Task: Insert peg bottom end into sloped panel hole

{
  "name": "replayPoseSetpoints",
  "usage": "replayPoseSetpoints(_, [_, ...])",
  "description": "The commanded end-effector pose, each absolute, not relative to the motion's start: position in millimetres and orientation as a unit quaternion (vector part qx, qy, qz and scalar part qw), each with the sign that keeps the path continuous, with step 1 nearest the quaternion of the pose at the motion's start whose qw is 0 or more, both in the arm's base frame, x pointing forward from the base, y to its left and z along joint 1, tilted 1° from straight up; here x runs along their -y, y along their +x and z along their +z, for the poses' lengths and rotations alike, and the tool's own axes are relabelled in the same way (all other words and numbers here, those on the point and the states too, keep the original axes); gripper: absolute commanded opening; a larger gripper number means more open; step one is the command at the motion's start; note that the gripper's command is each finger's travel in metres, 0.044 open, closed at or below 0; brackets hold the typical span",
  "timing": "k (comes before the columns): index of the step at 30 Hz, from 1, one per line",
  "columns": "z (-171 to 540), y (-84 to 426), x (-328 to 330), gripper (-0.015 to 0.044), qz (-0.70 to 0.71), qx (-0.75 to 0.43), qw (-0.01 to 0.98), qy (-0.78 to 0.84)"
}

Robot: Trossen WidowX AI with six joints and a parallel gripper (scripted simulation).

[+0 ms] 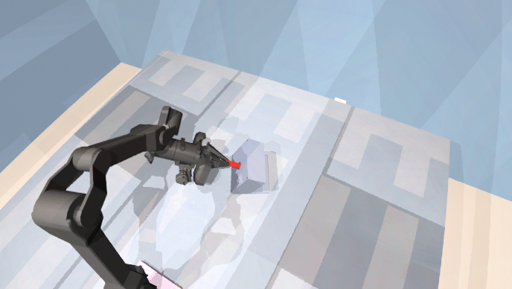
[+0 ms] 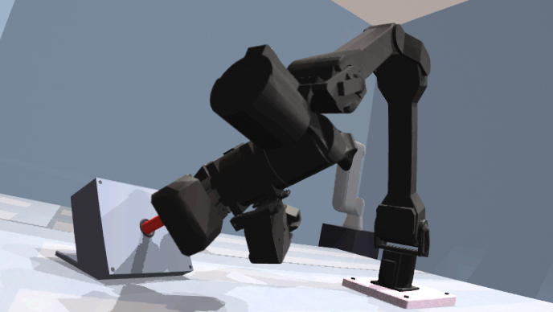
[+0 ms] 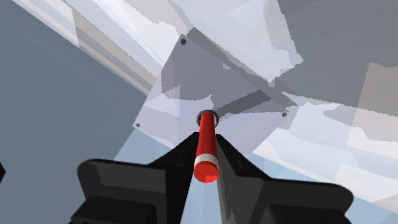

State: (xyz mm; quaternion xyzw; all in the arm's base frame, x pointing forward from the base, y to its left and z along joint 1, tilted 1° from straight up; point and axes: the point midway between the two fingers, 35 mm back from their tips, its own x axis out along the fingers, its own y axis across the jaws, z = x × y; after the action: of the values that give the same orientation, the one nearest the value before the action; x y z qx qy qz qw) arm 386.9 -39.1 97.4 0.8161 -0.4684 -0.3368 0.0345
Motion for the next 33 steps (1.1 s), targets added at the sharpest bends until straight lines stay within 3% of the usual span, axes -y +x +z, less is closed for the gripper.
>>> replayPoseSetpoints(1, [94.9, 387.3, 41.1, 0.0, -0.339, 0.468, 0.036, 0.816])
replayPoseSetpoints(33, [88.6, 392.4, 52.5, 0.0, -0.337, 0.469, 0.035, 0.816])
